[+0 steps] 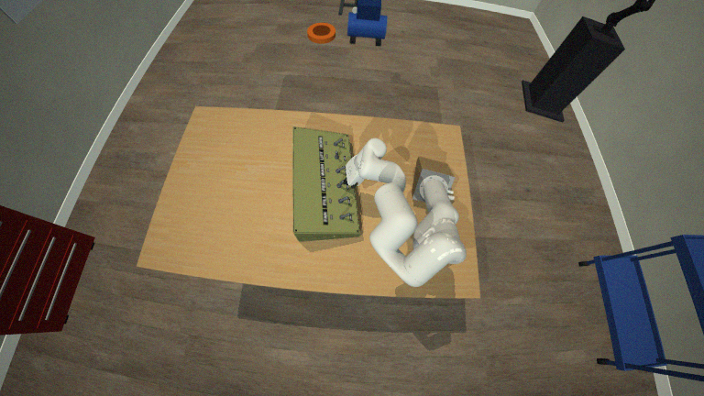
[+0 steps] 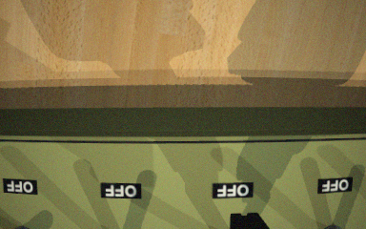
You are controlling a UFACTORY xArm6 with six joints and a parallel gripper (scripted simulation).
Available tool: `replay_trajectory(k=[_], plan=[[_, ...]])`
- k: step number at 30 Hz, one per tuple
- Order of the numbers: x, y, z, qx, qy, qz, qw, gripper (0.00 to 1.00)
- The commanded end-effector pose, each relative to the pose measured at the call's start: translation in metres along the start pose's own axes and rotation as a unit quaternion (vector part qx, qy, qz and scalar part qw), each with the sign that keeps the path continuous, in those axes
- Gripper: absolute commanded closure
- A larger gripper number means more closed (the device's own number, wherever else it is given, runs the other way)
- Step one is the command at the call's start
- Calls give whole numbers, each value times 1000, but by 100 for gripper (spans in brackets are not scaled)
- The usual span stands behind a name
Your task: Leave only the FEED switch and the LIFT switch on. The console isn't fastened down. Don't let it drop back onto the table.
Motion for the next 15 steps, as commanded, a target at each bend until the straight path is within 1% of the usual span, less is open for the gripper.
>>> replay_trajectory(k=[1, 15], plan=[[-4, 1, 0, 1, 1, -1, 1000, 100], [-8, 1, 0, 1, 1, -1, 1000, 100]])
Point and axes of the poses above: the point where the finger pads meet when closed, its own y axis back along the fingers, its own z axis across the jaws, x = y × z, the point moved 10 cm from there along y, back along the fingers, and after that the axes turned 4 degrees about -y, right-handed, at the moved point
